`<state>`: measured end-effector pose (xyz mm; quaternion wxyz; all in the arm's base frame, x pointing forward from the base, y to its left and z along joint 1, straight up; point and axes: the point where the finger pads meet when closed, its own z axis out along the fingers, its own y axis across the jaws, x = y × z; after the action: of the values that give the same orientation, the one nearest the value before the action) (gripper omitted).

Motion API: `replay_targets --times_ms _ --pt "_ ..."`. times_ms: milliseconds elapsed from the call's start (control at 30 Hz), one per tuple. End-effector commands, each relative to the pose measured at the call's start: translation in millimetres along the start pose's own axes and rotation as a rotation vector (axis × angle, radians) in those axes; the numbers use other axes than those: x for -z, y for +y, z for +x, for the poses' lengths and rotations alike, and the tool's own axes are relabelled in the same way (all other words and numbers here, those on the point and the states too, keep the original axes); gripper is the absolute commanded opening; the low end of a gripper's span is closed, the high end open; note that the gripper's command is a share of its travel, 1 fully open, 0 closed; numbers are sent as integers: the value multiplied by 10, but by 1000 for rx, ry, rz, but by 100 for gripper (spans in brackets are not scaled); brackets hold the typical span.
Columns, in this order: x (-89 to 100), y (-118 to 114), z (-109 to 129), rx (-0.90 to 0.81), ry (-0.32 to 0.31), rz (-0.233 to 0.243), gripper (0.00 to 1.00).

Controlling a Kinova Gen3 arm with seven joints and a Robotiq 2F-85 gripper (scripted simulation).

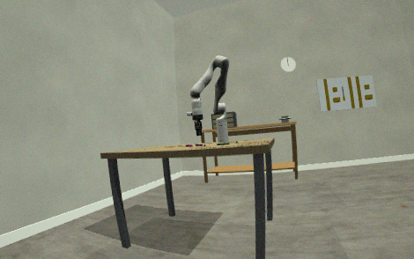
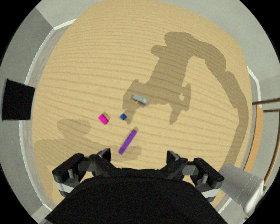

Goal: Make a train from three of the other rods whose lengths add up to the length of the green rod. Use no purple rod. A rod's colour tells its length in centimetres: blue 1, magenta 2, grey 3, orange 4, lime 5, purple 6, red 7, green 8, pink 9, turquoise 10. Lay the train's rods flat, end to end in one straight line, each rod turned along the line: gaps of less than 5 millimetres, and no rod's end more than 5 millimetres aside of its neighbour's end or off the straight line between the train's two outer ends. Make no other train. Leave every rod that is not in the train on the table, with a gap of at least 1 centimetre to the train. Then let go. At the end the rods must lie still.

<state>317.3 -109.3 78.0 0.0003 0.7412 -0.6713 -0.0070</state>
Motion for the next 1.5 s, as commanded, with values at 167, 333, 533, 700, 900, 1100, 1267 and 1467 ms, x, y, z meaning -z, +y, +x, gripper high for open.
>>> replay_targets --times_ms 167,333,533,700,900,1100,1267,1467 --pt "17 -10 11 -127 8 10 100" --pt "24 -15 20 -175 10 16 100" --pt "27 -16 22 -189 10 17 100" --pt "27 -16 23 -191 10 17 100" --pt "27 -16 23 -191 10 17 100" --pt "27 -16 23 -191 10 17 100" --pt "27 -16 23 -191 10 17 100" --pt "27 -16 23 -191 10 17 100"
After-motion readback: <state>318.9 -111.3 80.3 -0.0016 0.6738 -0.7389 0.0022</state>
